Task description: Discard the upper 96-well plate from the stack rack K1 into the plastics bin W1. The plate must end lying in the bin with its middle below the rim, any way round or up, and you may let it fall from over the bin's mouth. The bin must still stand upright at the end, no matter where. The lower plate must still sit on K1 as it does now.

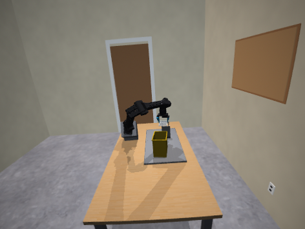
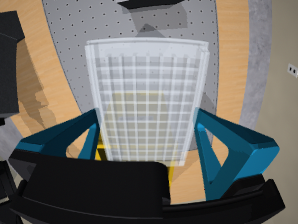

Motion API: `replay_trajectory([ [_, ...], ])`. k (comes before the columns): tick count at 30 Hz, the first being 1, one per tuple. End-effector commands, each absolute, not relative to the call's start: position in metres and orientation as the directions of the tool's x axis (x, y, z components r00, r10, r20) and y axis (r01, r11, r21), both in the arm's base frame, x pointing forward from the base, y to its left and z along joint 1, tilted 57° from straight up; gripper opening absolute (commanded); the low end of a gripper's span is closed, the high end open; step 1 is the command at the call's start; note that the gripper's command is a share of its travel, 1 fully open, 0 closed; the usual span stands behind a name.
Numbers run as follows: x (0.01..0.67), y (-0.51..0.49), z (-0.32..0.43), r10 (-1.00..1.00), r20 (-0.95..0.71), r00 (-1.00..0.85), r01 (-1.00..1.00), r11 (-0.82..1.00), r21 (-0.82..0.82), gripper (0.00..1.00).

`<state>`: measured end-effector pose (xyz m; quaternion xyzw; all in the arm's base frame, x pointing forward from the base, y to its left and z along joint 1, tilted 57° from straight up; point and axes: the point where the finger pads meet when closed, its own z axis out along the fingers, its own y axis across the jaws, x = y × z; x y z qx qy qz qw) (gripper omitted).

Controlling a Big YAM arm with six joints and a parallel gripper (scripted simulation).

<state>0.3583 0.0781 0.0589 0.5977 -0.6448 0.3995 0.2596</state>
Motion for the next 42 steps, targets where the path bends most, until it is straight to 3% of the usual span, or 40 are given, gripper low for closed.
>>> replay_trajectory([
  [1, 0.352, 0.064, 0.070, -0.554, 0.823, -0.128, -0.984, -0.034, -0.176, 0.00],
  [42, 0.323, -0.005, 0.168, -0.552, 0.825, -0.126, -0.984, -0.035, -0.173, 0.00],
])
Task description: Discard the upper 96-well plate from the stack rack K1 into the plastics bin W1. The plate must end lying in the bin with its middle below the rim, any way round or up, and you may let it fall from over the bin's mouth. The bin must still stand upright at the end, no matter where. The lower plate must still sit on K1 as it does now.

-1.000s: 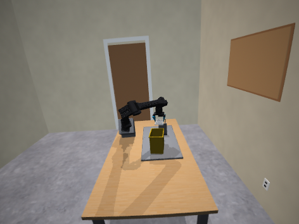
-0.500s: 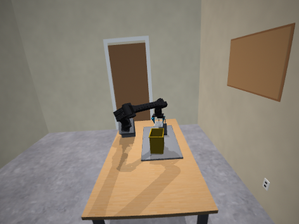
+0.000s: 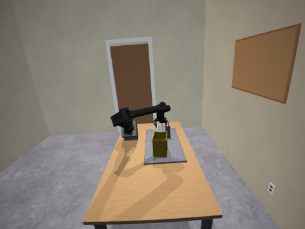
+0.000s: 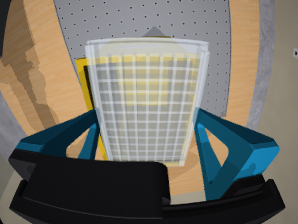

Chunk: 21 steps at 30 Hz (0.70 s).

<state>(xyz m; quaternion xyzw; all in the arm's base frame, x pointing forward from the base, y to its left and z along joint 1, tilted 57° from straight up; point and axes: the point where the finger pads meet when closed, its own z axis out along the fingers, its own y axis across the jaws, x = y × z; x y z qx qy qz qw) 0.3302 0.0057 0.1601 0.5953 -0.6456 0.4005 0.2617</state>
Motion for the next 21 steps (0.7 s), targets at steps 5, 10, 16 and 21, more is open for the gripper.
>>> replay_trajectory([
  [5, 0.321, -0.010, 0.176, -0.551, 0.825, -0.125, -0.984, -0.035, -0.173, 0.00],
  [10, 0.317, -0.019, 0.189, -0.551, 0.825, -0.125, -0.984, -0.035, -0.173, 0.00],
  [16, 0.312, -0.030, 0.204, -0.551, 0.825, -0.125, -0.984, -0.035, -0.172, 0.00],
  [21, 0.313, -0.024, 0.197, -0.547, 0.831, -0.099, -0.987, -0.051, -0.151, 0.00],
])
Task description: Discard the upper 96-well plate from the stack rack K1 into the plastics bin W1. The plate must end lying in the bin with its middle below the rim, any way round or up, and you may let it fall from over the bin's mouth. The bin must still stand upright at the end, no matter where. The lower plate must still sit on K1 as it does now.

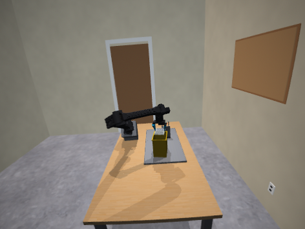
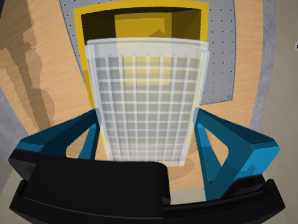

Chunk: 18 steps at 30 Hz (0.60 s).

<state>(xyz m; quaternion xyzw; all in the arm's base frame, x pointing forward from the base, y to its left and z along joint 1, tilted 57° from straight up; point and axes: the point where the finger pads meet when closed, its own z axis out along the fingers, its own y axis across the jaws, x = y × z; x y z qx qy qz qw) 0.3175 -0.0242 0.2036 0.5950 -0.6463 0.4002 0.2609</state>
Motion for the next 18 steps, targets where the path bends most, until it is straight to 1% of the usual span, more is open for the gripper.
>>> replay_trajectory([
  [1, 0.3133, -0.0238, 0.1968, -0.547, 0.831, -0.099, -0.987, -0.051, -0.151, 0.00],
  [18, 0.3128, -0.0173, 0.1958, -0.554, 0.825, -0.109, -0.984, -0.059, -0.169, 0.00],
])
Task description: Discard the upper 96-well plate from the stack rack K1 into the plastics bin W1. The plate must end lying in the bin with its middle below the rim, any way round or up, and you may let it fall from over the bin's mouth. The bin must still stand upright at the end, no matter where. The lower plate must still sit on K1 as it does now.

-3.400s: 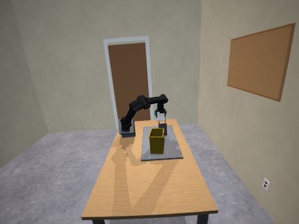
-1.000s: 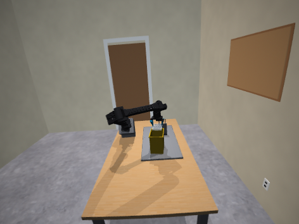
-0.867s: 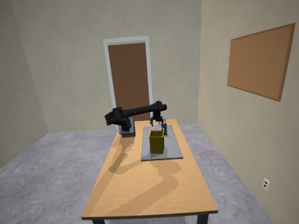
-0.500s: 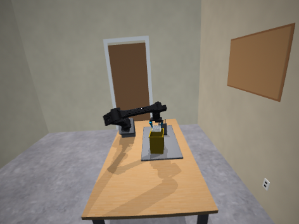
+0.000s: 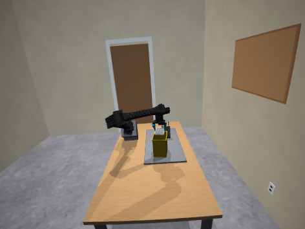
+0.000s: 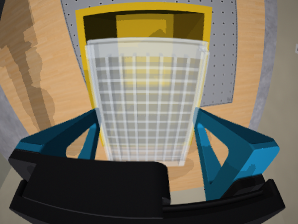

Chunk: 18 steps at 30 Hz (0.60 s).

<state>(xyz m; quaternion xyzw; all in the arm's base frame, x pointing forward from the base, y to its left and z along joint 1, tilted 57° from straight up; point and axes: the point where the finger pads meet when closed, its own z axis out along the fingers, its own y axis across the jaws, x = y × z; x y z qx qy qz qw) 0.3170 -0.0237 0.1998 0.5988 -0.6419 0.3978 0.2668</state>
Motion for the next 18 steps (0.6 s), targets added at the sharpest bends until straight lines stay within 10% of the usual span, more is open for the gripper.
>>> replay_trajectory([
  [1, 0.3129, -0.0167, 0.1954, -0.555, 0.825, -0.110, -0.984, -0.059, -0.171, 0.00],
  [18, 0.3120, -0.0156, 0.1926, -0.555, 0.824, -0.116, -0.983, -0.053, -0.175, 0.00],
])
